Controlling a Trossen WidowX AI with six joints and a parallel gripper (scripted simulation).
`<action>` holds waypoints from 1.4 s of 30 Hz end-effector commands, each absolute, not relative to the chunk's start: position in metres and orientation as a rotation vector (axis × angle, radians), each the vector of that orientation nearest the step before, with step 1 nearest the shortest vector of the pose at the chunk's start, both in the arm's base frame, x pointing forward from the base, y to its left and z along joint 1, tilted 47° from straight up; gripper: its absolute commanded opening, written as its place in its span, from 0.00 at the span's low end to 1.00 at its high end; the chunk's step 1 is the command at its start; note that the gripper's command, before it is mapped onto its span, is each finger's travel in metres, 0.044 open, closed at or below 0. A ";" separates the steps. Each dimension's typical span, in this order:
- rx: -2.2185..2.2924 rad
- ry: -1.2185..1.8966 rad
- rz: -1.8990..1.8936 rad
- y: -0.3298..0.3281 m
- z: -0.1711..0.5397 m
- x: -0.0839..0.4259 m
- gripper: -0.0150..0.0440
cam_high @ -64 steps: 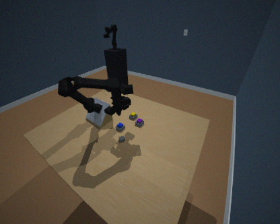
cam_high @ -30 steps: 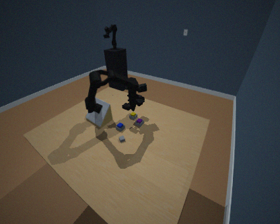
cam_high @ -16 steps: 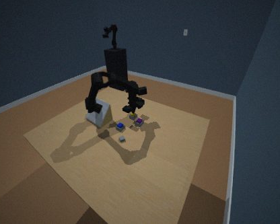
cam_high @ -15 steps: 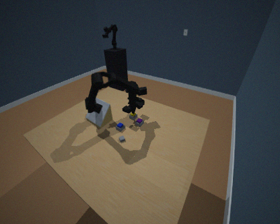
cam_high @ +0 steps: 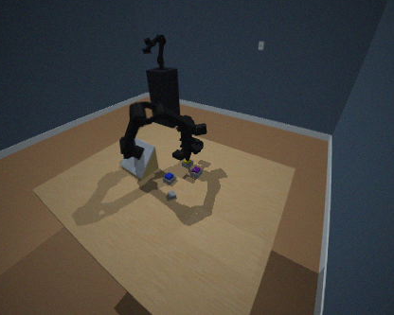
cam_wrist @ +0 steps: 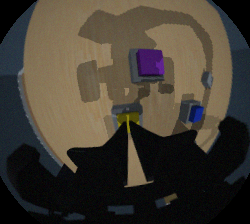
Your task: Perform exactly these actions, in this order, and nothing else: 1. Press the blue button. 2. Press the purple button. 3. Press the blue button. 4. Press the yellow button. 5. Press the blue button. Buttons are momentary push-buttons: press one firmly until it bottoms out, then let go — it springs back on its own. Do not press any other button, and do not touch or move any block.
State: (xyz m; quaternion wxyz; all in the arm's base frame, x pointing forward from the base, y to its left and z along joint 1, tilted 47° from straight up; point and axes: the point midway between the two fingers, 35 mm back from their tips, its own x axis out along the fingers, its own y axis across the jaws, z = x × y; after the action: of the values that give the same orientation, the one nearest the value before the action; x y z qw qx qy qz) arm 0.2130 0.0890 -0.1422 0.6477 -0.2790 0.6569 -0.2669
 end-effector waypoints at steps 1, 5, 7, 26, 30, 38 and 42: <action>-0.645 1.496 -0.608 0.087 -0.143 0.212 0.29; -0.645 1.496 -0.608 0.087 -0.143 0.212 0.29; -0.645 1.496 -0.608 0.087 -0.143 0.212 0.29; -0.643 1.498 -0.605 0.156 -0.076 0.213 0.29; -0.643 1.499 -0.602 0.134 -0.048 0.219 0.29; -0.650 1.499 -0.609 0.055 0.028 0.213 0.29; -0.651 1.499 -0.611 0.048 0.033 0.210 0.29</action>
State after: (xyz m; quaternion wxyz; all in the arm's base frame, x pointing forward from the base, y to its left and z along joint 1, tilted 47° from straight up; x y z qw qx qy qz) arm 0.2157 0.0584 0.0276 0.6484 -0.2749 0.6567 -0.2697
